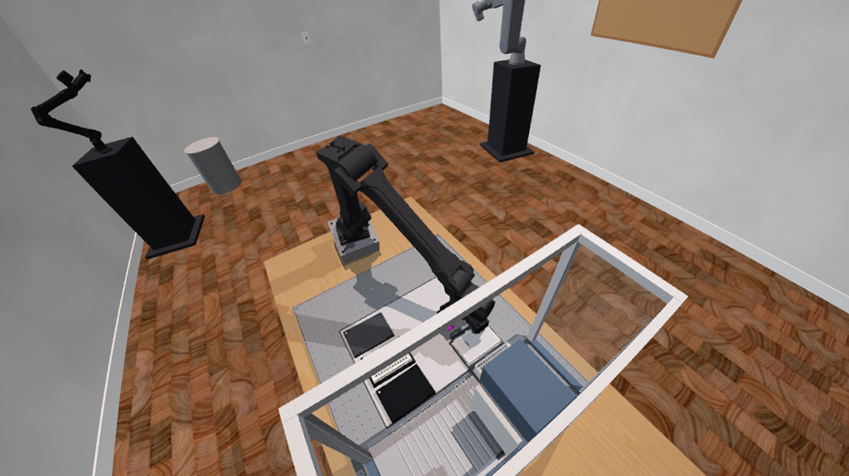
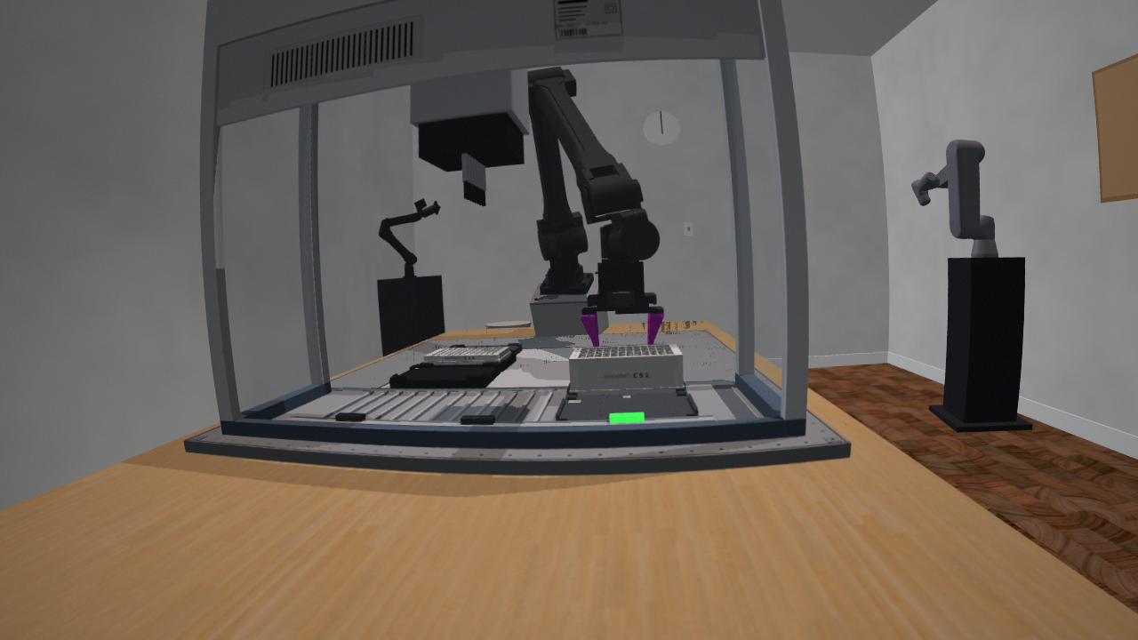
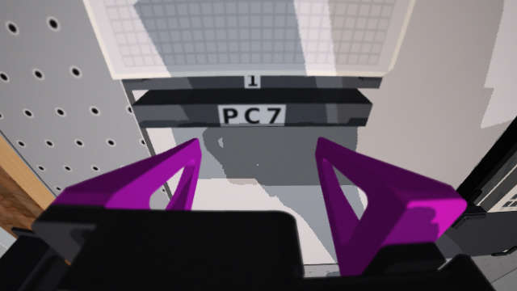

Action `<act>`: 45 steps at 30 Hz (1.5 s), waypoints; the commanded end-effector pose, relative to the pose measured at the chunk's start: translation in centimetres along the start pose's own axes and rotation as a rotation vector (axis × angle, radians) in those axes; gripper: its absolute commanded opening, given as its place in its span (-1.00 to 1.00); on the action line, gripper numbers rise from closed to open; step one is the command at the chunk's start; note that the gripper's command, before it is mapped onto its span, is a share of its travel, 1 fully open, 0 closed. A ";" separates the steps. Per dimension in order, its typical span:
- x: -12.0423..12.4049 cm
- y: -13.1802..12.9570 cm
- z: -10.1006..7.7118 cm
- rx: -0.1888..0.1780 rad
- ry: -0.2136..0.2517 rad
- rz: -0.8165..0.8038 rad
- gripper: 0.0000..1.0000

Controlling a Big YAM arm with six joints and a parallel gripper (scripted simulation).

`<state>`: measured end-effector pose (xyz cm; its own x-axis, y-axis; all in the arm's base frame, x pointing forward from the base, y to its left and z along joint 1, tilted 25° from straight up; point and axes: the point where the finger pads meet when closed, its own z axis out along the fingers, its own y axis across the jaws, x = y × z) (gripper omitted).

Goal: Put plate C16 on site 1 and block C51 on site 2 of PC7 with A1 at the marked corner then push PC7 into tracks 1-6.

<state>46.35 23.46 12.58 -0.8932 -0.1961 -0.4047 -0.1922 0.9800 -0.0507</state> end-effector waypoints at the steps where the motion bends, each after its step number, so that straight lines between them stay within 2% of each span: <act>1: -1.2 1.2 -2.1 -0.025 -0.070 0.006 0.60; 4: -1.1 1.2 -2.1 -0.025 -0.070 0.006 0.60; 5: -2.6 1.5 -3.1 -0.036 -0.102 0.006 0.60; 6: -0.8 1.2 -2.1 -0.025 -0.070 0.002 0.60; 14: 0.6 1.2 -2.0 -0.025 -0.068 0.004 0.60; 16: -1.6 1.6 -3.2 -0.038 -0.107 0.008 0.60; 17: -1.5 1.6 -3.1 -0.038 -0.106 0.008 0.60; 18: -0.8 1.4 -3.4 -0.030 -0.082 0.009 0.60; 19: -1.1 1.4 -4.0 -0.031 -0.088 0.010 0.60; 21: -1.1 1.4 -4.0 -0.031 -0.088 0.010 0.60; 36: -0.7 1.3 -10.2 -0.034 -0.089 0.011 0.60; 38: -0.7 1.3 -10.2 -0.034 -0.089 0.011 0.60; 39: 0.9 0.9 -9.5 -0.023 -0.057 0.004 0.60; 41: -0.8 1.3 -11.6 -0.036 -0.093 0.012 0.60; 45: -0.7 1.2 -13.3 -0.037 -0.093 0.013 0.60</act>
<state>41.36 23.00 20.02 -0.8871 -0.1918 -0.4200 -0.1899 0.9807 -0.0466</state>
